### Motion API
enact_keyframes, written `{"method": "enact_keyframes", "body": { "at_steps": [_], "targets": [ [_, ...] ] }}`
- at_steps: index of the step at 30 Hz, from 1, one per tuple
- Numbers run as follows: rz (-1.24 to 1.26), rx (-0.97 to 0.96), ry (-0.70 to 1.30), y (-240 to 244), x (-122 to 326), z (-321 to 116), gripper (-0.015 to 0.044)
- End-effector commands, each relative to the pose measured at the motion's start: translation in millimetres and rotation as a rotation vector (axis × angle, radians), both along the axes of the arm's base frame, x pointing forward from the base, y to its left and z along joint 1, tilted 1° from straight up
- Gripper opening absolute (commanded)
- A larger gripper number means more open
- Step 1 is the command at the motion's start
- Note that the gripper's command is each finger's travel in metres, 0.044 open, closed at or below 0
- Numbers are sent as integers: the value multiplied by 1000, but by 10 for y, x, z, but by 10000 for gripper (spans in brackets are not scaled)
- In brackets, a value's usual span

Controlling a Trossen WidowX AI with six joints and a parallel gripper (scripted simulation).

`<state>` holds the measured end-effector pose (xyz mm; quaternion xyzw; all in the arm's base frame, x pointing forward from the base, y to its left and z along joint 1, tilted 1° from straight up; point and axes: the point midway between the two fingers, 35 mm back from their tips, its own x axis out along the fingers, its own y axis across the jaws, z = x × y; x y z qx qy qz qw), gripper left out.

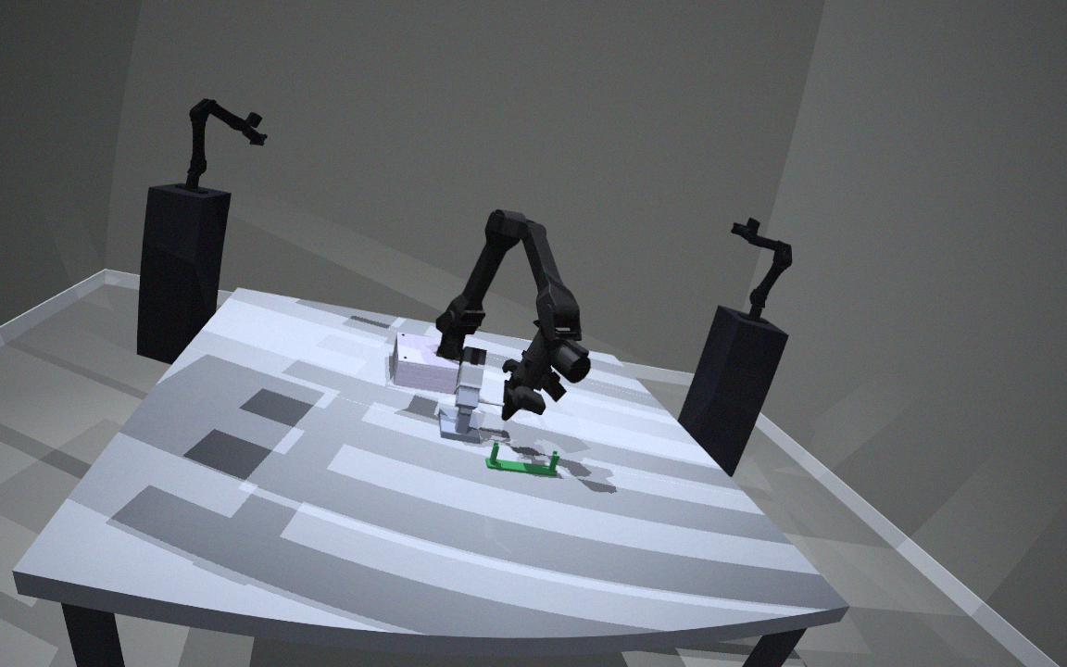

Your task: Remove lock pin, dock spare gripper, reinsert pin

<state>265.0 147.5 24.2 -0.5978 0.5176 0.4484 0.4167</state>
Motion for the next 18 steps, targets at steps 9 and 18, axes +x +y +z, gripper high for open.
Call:
{"method": "enact_keyframes", "body": {
  "at_steps": [9, 18],
  "targets": [
    [3, -1, 1, -80, 14, 6, 0],
    [3, -1, 3, -140, 18, 6, 0]
  ]
}}
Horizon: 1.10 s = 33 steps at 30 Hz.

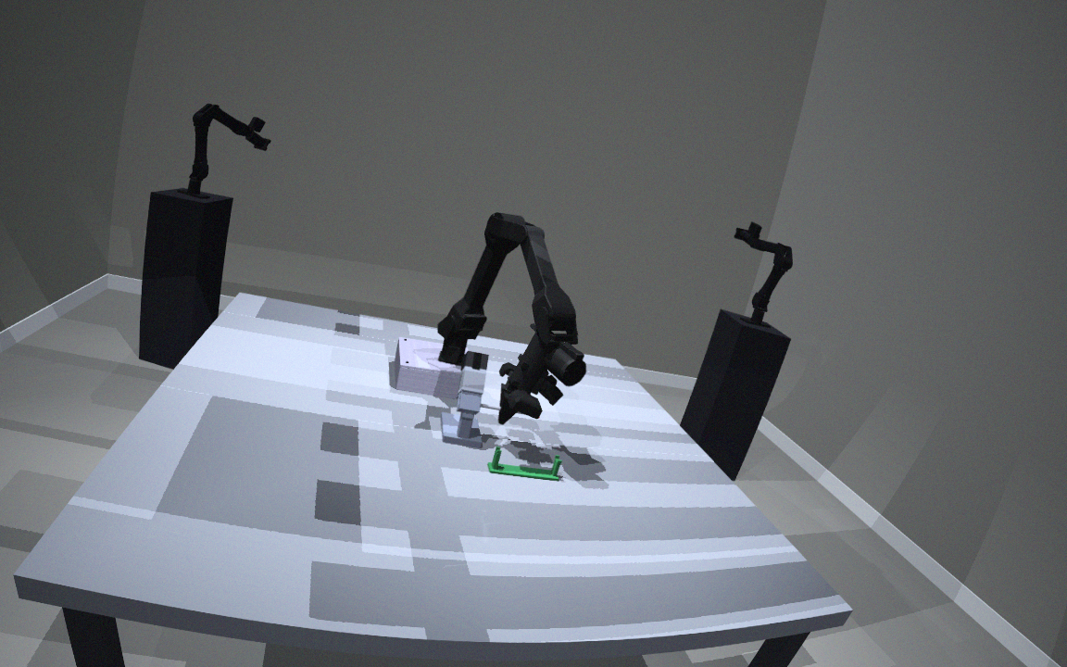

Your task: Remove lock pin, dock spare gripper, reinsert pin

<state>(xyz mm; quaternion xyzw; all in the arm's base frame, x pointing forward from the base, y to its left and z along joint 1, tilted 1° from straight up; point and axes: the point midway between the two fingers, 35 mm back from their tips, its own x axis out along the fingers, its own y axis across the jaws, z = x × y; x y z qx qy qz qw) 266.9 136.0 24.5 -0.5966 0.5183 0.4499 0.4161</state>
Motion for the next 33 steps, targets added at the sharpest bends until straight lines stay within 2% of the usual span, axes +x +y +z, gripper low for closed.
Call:
{"method": "enact_keyframes", "body": {
  "at_steps": [1, 33],
  "targets": [
    [4, -2, -1, -31, -1, 3, 0],
    [3, -2, 8, -236, 31, 3, 0]
  ]
}}
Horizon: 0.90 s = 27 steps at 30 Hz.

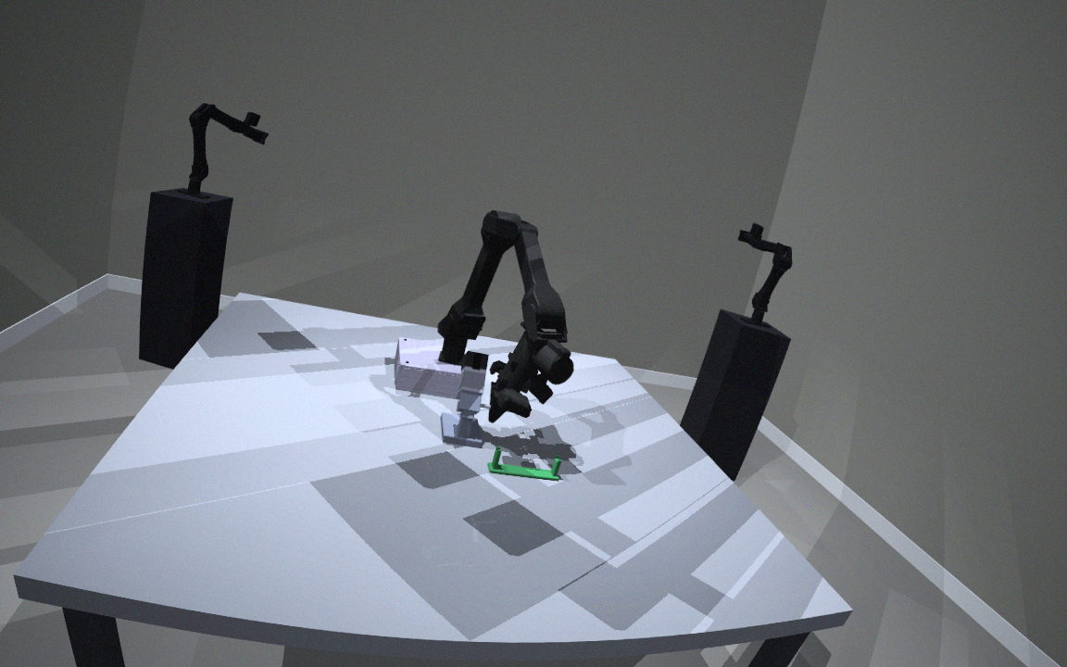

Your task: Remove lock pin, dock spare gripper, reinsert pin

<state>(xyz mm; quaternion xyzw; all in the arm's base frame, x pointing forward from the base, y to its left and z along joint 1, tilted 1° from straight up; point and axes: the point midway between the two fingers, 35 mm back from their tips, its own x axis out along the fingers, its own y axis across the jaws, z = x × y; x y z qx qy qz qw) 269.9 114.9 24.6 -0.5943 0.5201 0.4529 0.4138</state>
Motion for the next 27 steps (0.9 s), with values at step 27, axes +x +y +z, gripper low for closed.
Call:
{"method": "enact_keyframes", "body": {
  "at_steps": [27],
  "targets": [
    [-1, 0, 4, -70, 7, 17, 200]
  ]
}}
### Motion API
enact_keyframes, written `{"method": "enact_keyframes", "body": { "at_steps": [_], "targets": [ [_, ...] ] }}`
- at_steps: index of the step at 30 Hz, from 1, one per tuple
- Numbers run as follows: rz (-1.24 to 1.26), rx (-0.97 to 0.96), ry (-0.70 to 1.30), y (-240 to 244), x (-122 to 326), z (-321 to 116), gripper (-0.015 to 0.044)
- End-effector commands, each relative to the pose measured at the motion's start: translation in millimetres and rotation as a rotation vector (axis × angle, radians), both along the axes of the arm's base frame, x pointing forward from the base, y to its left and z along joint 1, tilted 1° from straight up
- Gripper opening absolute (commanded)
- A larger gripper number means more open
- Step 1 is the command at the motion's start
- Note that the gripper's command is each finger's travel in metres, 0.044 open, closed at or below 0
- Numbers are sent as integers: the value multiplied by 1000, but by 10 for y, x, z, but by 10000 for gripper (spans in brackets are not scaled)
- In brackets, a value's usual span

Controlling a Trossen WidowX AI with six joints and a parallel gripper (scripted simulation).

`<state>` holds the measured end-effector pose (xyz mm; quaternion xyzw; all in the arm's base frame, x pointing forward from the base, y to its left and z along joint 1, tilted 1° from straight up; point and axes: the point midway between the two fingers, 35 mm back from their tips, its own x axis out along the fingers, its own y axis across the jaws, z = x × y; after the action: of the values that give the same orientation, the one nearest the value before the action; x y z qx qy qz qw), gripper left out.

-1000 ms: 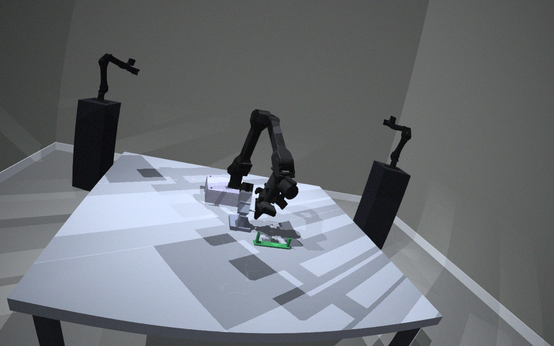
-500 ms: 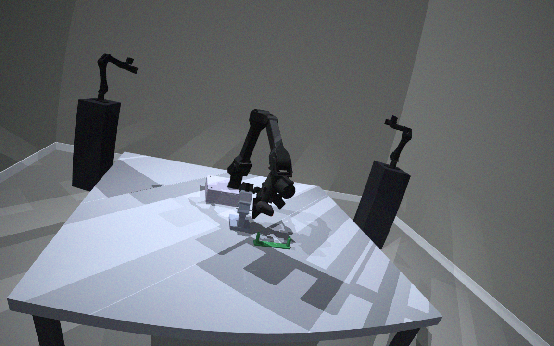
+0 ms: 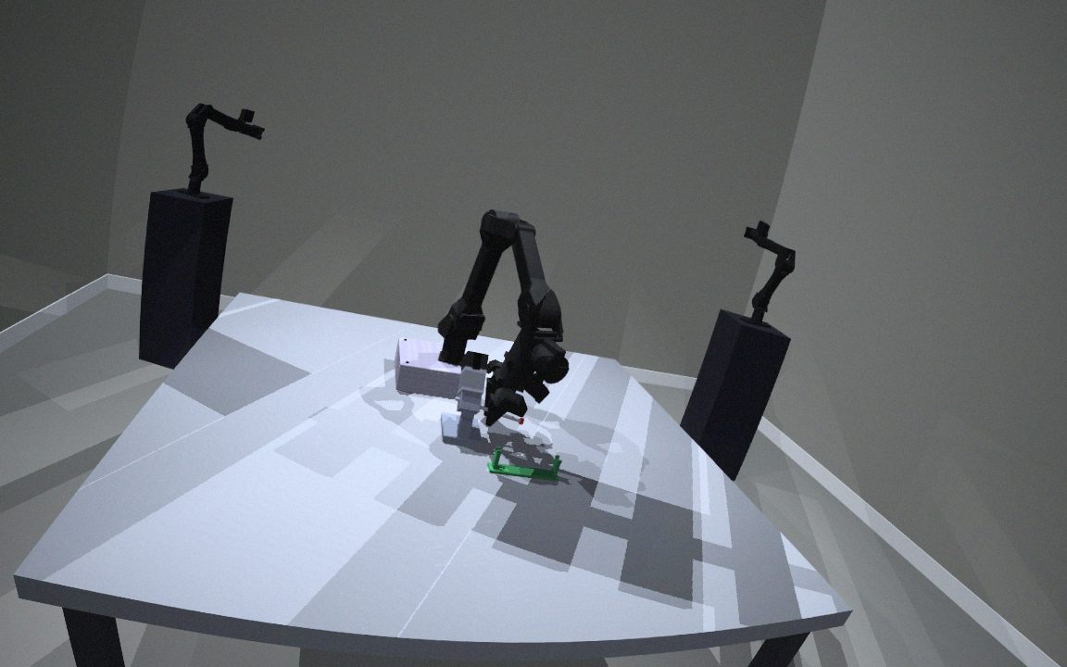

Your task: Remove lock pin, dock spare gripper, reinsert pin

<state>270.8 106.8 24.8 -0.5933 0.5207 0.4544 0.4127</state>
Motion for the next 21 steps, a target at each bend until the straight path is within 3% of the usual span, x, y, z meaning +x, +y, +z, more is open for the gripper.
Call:
{"method": "enact_keyframes", "body": {
  "at_steps": [1, 21],
  "targets": [
    [-1, 0, 0, 22, -5, 29, 200],
    [13, -12, 7, 360, -69, 449, 200]
  ]
}}
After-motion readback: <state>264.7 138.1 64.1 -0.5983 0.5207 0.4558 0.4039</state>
